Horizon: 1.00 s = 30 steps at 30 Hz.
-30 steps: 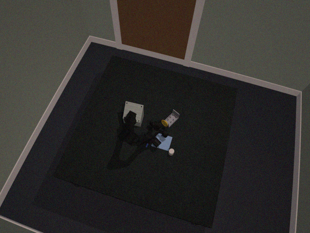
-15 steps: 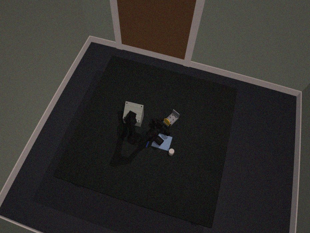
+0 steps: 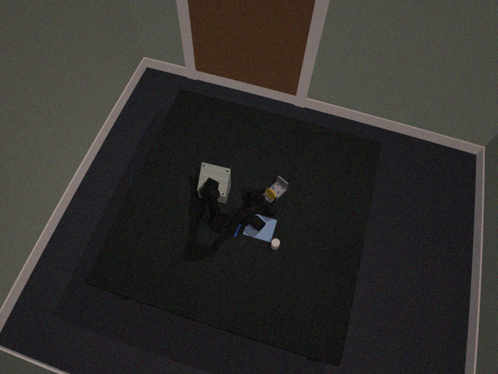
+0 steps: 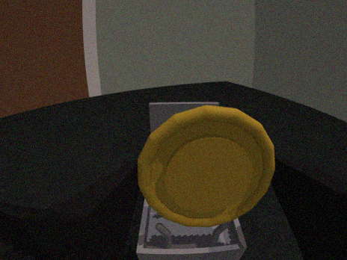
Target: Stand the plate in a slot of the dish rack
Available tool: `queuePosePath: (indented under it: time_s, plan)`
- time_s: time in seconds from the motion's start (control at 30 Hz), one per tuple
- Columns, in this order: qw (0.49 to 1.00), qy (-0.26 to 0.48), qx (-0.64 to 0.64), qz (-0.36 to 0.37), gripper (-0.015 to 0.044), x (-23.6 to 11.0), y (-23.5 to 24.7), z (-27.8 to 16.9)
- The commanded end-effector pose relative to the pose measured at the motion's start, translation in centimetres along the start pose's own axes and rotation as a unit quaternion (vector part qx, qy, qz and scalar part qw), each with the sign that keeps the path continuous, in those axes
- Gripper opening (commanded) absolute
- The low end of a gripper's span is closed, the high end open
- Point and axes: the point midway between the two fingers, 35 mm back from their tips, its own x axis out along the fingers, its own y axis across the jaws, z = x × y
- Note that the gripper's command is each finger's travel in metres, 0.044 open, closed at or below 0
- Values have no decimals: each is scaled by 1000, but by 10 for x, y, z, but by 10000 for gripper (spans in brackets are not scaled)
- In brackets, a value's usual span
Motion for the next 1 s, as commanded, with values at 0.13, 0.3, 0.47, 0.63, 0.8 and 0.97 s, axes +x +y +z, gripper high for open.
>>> queuePosePath:
  time_s: [0.13, 0.3, 0.47, 0.63, 0.8, 0.97]
  plan:
    - [1000, 0, 1, 3, 0, 12, 5, 0]
    - [1000, -1, -3, 0, 0, 15, 6, 0]
    - [1000, -1, -4, -1, 0, 15, 6, 0]
    - [1000, -2, -9, -4, 0, 17, 8, -19]
    - [1000, 3, -4, -2, 0, 15, 9, -15]
    - [1000, 3, -4, -2, 0, 15, 9, -15]
